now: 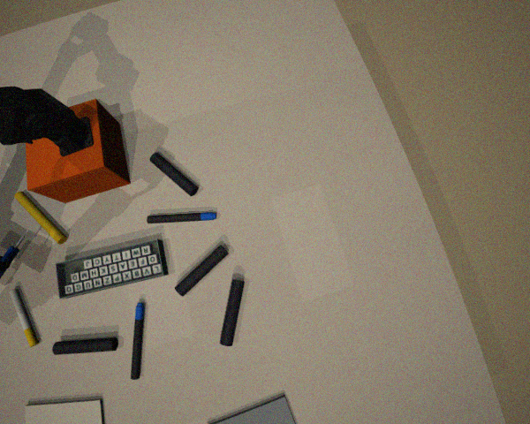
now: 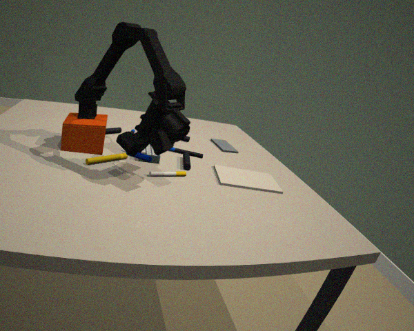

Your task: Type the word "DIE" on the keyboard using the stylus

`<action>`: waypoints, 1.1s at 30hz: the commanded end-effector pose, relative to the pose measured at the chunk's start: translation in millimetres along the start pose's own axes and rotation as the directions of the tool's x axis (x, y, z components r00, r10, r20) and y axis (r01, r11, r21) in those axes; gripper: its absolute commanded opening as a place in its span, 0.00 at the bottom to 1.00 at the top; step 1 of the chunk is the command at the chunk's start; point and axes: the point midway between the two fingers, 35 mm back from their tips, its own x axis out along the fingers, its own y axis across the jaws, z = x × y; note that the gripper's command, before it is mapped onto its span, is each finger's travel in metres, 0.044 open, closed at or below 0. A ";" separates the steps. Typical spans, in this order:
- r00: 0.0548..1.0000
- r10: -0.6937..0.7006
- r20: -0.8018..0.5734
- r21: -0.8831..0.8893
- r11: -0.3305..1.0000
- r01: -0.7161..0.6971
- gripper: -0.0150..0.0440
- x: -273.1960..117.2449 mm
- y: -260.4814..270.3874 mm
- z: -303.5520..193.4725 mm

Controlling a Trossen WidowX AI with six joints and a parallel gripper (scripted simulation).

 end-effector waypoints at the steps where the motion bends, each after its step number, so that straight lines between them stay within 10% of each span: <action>1: 0.995 0.077 0.060 -0.102 0.992 -0.071 0.25 3.0 9.8 -4.2; 17: 0.897 0.336 0.287 -0.505 0.849 -0.157 0.25 2.8 45.6 -15.2; 33: 0.692 0.563 0.452 -0.810 0.584 0.053 0.25 -5.1 79.9 -36.2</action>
